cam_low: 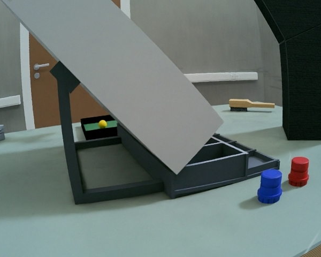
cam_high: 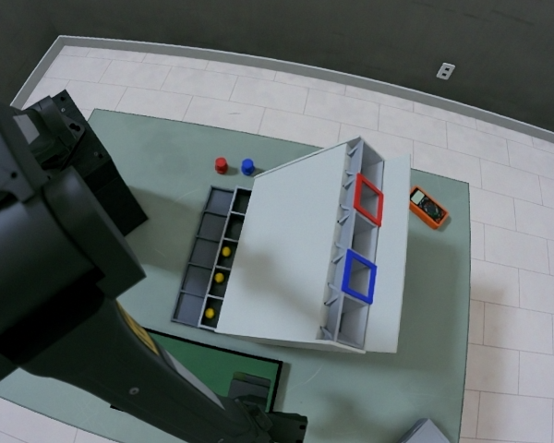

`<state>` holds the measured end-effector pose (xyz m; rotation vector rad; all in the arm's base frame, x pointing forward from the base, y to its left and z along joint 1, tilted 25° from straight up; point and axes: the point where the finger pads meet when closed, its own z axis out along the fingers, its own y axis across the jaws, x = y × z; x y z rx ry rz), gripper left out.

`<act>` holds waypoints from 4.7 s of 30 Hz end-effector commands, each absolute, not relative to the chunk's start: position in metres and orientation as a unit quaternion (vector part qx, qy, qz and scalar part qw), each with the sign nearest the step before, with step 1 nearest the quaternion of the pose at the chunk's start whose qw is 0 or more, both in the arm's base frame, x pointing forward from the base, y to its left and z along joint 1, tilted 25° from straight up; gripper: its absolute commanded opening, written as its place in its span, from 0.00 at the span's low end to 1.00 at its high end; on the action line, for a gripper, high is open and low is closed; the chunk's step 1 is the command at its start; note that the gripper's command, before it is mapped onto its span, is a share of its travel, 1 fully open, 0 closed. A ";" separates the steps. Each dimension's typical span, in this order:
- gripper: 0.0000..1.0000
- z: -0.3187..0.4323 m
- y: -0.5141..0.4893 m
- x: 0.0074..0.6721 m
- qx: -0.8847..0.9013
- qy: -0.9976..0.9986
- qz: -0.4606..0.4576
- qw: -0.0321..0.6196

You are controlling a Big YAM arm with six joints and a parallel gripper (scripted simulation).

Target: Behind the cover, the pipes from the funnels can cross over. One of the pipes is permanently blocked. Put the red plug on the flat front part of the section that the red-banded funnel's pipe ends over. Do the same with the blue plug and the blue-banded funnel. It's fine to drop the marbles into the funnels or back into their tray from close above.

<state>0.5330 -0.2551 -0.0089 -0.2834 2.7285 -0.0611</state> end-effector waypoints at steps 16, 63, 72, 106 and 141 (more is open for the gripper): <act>0.80 -0.009 -0.262 0.537 -0.107 0.976 -0.018 0.189; 0.80 -0.009 -0.263 0.537 -0.112 0.976 -0.014 0.184; 0.80 -0.011 -0.265 0.538 -0.112 0.976 -0.014 0.184; 0.80 -0.088 -0.280 0.571 -0.113 0.977 -0.014 0.182; 0.80 -0.106 -0.283 0.577 -0.112 0.978 -0.013 0.176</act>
